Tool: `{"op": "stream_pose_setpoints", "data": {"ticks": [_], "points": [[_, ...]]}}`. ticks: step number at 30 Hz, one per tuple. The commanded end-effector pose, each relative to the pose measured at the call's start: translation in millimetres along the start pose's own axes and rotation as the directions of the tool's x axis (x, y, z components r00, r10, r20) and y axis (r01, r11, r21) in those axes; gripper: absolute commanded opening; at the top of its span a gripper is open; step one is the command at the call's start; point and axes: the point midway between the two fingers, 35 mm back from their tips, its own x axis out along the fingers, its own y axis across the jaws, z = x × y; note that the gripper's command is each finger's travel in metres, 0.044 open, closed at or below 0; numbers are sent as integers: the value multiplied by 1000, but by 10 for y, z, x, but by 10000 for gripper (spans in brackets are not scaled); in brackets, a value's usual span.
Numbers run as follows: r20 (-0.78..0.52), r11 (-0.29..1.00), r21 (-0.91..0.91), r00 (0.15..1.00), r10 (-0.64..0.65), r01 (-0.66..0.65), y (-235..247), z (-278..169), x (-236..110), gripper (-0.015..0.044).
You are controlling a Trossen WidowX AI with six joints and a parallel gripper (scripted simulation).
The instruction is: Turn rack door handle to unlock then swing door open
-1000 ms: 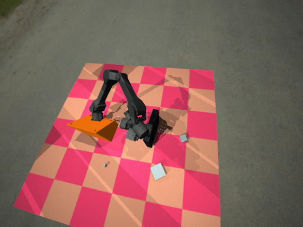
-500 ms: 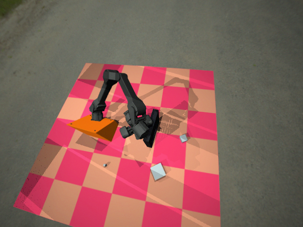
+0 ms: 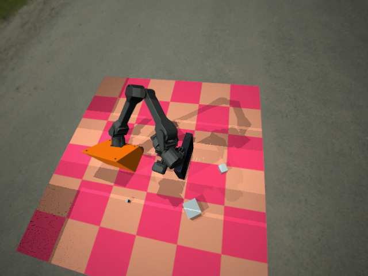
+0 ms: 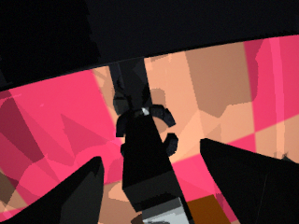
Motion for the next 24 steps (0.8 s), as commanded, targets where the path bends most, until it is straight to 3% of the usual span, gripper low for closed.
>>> {"op": "stream_pose_setpoints", "data": {"ticks": [1,11,24], "points": [[3,981,-194,1000,2,-1,3,6,0,298],[3,771,-637,1000,2,0,3,6,1,298],[3,234,-972,1000,2,2,3,6,1,298]]}}
